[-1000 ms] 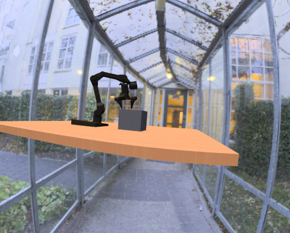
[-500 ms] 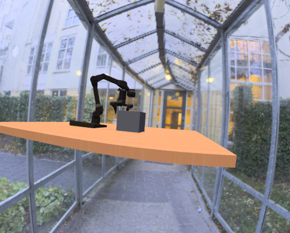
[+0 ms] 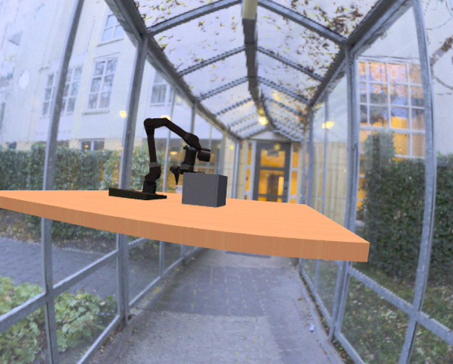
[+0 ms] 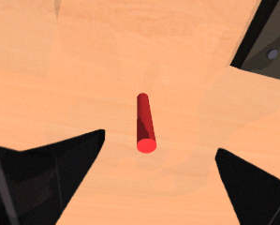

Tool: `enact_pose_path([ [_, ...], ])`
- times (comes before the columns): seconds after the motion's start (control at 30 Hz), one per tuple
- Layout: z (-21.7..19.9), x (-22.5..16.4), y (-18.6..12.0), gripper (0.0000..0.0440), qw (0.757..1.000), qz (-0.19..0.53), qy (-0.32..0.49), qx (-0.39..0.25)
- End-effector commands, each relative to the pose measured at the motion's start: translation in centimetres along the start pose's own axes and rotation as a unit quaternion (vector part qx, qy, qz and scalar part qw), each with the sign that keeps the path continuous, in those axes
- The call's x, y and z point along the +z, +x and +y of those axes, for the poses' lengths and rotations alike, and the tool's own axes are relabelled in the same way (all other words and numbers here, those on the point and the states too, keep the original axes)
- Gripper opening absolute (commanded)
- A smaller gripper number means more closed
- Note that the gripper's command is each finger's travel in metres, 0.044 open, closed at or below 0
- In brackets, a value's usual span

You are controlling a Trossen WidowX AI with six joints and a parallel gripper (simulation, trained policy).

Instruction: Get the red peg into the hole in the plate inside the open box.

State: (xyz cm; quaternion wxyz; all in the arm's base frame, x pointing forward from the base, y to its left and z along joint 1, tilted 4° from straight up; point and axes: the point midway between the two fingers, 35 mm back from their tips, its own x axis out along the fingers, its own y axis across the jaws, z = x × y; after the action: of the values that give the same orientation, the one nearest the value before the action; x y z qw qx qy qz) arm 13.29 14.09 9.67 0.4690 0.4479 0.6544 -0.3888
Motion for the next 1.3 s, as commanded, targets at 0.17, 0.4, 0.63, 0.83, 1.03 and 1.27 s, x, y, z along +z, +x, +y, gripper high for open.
enact_pose_path([
  [0.17,0.0,0.7,2.5,0.0413,1.000,-0.007,-0.007,-0.014],
  [0.4,0.7,0.9,3.4,0.0254,1.000,-0.012,-0.021,-0.007],
  [0.63,1.3,0.8,3.7,0.0078,0.999,-0.012,-0.040,-0.005],
  [0.83,1.8,0.0,2.9,0.0000,0.998,0.003,-0.057,0.007],
  [1.03,2.6,-1.2,1.0,0.0000,0.996,0.035,-0.067,0.042],
  [1.27,3.3,-2.2,-1.9,0.0000,0.990,0.059,-0.088,0.089],
])
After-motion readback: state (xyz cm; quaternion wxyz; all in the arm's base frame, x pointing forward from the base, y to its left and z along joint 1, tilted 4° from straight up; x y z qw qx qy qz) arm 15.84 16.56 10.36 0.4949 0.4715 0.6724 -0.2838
